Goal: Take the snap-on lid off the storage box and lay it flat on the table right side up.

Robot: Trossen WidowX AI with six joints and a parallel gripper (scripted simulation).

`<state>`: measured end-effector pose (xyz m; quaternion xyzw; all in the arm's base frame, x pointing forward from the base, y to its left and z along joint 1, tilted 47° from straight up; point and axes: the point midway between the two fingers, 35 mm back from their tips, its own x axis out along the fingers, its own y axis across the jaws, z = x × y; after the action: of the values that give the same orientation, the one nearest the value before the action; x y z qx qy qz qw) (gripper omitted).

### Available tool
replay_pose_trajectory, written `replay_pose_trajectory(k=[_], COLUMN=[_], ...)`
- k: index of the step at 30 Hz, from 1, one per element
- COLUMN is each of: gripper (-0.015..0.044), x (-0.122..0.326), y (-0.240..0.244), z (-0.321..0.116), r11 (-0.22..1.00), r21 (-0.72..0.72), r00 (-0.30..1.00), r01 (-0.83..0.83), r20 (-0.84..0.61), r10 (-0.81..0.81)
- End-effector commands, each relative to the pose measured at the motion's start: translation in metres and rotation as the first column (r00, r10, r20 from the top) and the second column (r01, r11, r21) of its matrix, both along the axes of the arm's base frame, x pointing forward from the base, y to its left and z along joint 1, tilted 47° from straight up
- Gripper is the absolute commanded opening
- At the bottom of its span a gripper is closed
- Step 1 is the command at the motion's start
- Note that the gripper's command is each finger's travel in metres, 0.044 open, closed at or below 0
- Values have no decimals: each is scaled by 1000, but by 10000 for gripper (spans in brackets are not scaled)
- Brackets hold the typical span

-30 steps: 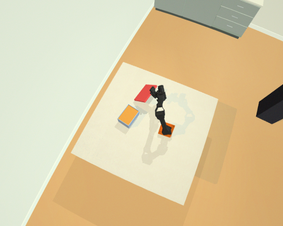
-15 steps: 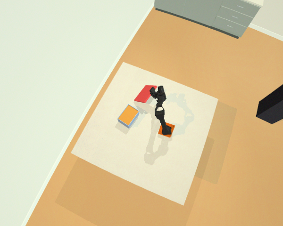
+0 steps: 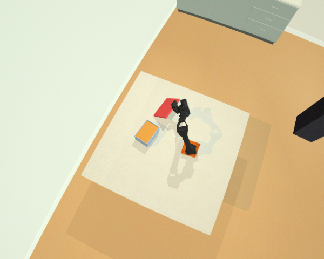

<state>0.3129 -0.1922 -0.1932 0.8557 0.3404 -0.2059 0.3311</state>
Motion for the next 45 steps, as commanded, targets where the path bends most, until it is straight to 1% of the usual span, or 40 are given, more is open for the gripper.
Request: replay_pose_trajectory(k=[1, 45], gripper=[0, 0], x=[0, -4], y=[2, 28], z=[-2, -26], r11=[1000, 1000], r21=[2, 4], r00=[1000, 1000], r01=[4, 4], r20=[4, 5], r10=[-4, -4])
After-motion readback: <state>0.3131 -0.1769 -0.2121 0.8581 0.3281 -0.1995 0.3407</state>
